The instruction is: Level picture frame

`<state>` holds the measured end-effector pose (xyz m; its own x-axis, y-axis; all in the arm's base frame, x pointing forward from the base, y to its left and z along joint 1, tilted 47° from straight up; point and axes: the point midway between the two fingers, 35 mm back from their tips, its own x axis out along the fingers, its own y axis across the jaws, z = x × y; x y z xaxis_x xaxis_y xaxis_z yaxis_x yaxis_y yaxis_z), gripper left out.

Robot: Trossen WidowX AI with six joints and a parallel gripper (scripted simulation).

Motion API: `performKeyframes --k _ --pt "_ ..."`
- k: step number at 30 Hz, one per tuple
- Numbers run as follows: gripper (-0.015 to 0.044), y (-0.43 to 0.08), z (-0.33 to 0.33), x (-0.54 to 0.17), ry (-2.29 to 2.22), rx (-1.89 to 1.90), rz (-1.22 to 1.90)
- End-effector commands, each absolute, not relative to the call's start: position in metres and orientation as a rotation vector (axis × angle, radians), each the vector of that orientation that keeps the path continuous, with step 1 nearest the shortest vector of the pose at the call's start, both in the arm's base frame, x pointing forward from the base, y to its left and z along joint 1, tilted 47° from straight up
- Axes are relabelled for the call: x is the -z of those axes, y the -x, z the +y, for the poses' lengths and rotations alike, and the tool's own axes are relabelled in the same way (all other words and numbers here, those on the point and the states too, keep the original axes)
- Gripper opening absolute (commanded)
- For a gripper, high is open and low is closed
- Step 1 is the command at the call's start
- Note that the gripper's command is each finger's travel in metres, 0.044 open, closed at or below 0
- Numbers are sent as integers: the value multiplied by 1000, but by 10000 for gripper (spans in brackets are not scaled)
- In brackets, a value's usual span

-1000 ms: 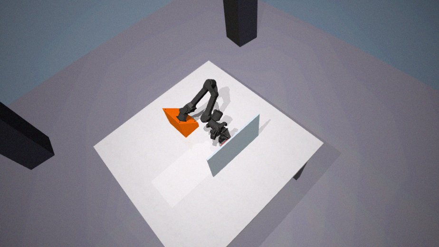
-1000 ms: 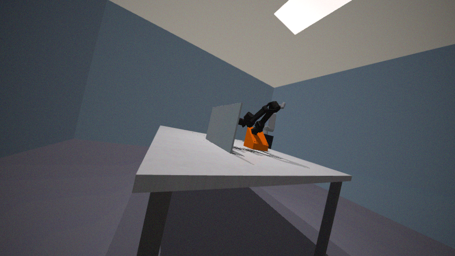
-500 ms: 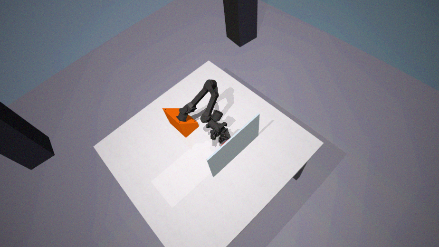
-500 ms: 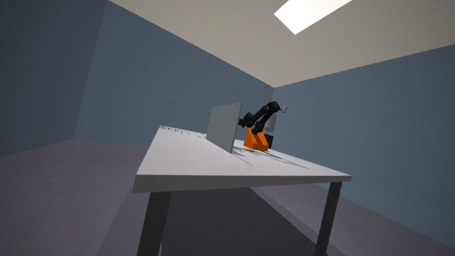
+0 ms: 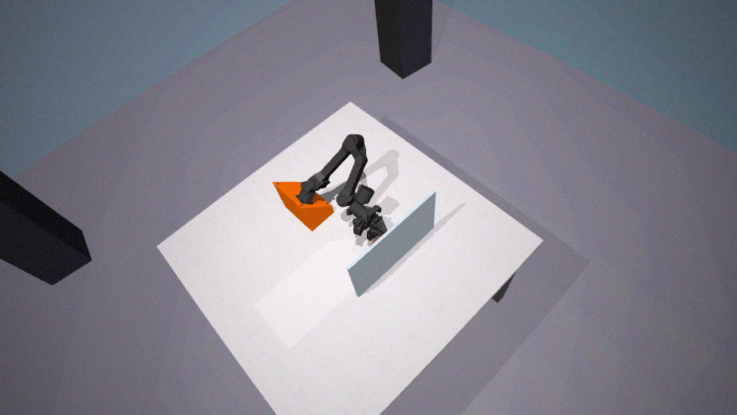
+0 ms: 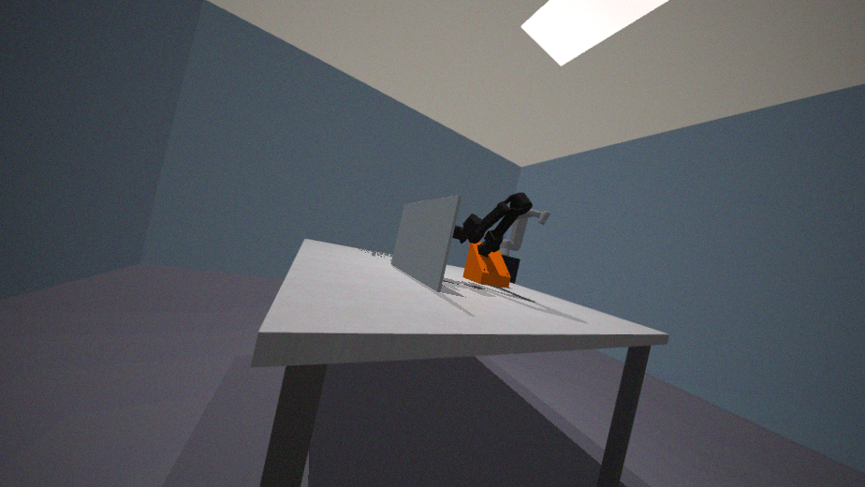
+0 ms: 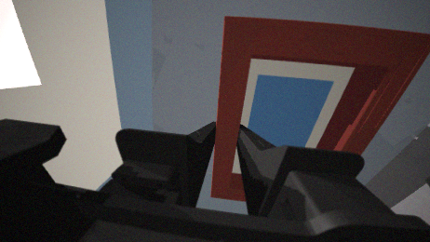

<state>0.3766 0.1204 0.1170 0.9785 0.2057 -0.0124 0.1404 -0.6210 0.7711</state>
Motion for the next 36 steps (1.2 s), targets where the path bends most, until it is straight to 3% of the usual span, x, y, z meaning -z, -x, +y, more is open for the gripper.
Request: performKeyframes --k 1,32,36 --pt "0 -377 120 -117 -2251 -97 242" --pt "0 -376 122 -115 -2413 -80 257" --pt "105 -376 121 -115 -2392 -81 256"
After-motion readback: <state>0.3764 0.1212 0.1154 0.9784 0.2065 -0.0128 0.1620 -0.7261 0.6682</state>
